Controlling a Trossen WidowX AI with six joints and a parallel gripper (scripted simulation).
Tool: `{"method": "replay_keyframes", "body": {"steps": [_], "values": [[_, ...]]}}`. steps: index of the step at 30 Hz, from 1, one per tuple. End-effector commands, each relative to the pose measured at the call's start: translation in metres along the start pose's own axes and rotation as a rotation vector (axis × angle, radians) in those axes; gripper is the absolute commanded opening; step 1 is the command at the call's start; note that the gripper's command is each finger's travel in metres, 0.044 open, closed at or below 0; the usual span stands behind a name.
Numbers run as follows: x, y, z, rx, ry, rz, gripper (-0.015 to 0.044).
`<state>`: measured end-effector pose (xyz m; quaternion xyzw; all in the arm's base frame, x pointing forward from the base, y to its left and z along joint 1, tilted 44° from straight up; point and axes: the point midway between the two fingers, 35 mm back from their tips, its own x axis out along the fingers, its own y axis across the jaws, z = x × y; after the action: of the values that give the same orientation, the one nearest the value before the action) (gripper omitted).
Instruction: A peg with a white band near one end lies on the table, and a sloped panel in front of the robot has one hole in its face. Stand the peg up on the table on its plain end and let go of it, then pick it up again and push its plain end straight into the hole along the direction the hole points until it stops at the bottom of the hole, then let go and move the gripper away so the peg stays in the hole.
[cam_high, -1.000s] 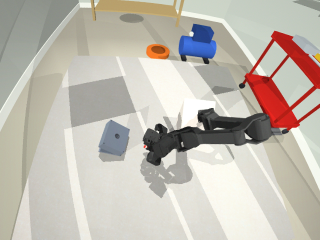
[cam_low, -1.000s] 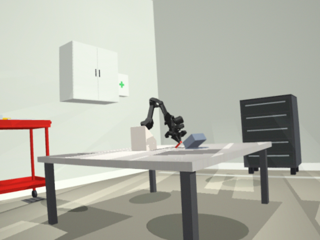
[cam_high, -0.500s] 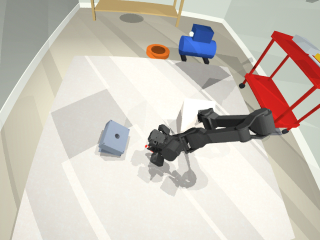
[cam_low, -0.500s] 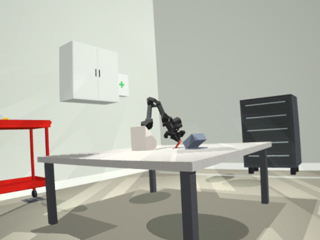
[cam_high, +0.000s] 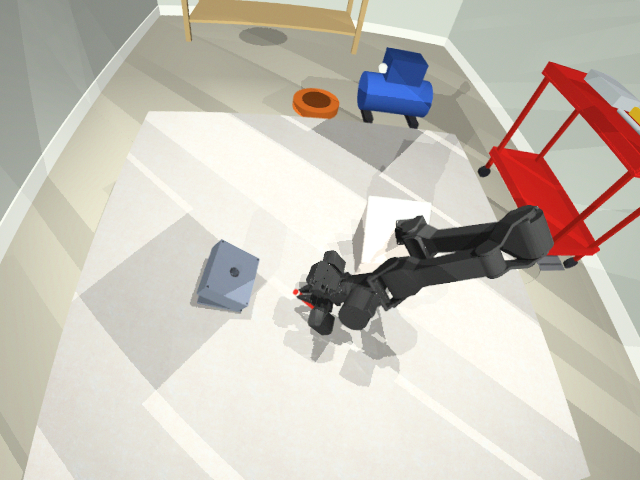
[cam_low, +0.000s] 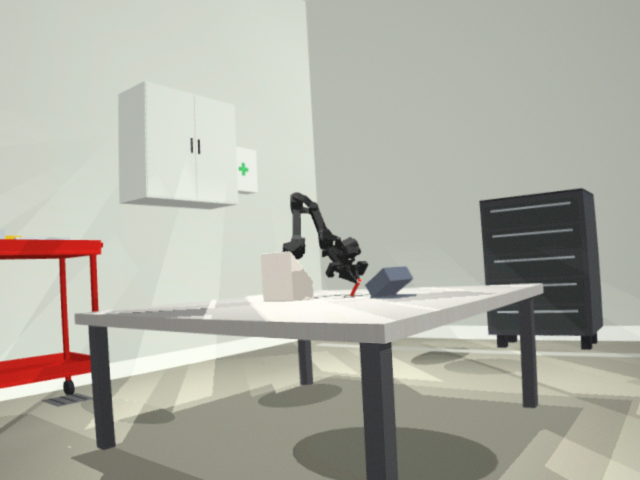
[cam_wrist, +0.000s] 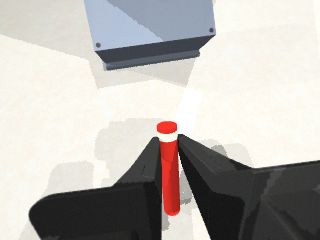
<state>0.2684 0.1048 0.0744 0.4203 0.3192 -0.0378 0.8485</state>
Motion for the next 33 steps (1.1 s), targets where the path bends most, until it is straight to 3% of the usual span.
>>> {"method": "replay_keyframes", "body": {"steps": [1,33], "values": [[-0.004,0.001,0.000,0.005,-0.045,0.007,0.0049],[-0.021,0.000,-0.014,0.007,-0.321,0.004,0.0049]]}}
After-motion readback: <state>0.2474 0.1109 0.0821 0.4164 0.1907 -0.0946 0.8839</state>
